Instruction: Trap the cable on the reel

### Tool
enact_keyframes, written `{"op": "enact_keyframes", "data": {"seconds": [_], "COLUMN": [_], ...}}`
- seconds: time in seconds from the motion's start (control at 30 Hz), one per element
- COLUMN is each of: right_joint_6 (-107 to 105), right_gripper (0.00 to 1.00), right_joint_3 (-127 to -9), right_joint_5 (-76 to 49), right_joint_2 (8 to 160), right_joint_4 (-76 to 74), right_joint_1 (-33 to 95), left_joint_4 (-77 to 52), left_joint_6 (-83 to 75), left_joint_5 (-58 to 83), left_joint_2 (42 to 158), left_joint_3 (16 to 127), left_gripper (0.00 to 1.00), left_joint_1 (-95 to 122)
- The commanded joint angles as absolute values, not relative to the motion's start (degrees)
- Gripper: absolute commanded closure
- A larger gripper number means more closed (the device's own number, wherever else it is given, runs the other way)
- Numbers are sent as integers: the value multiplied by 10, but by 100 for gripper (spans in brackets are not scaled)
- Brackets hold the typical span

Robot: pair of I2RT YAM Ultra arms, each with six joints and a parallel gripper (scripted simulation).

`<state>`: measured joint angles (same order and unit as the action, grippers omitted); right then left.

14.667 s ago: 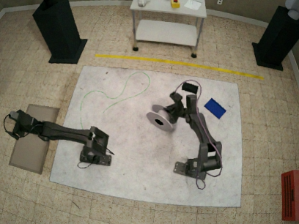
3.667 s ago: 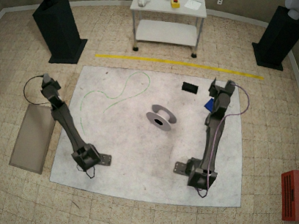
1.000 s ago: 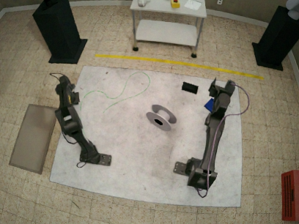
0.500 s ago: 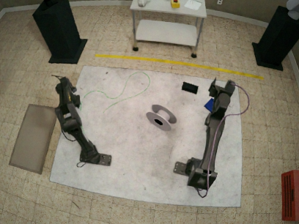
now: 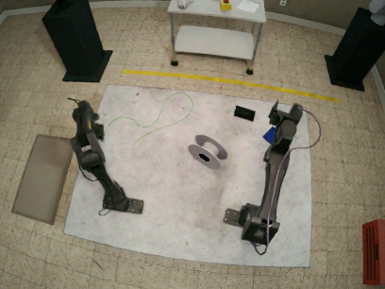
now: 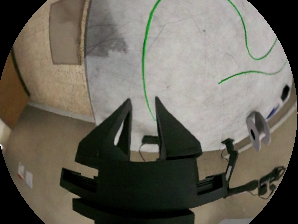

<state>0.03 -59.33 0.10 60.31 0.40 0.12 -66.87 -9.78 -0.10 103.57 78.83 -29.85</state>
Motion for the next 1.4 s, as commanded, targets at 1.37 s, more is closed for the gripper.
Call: {"op": "enact_keyframes", "data": {"seconds": [1.37], "right_joint_6": [-1], "right_gripper": [25], "right_joint_3": [-615], "right_joint_5": [-5], "right_joint_2": [586], "right_joint_4": [-5], "right_joint_1": [-6], "left_joint_4": [-526], "left_joint_6": [-103], "left_joint_5": [3], "left_joint_2": [1072], "left_joint_3": [696], "left_gripper": [70], "left_joint_1": [-299]}}
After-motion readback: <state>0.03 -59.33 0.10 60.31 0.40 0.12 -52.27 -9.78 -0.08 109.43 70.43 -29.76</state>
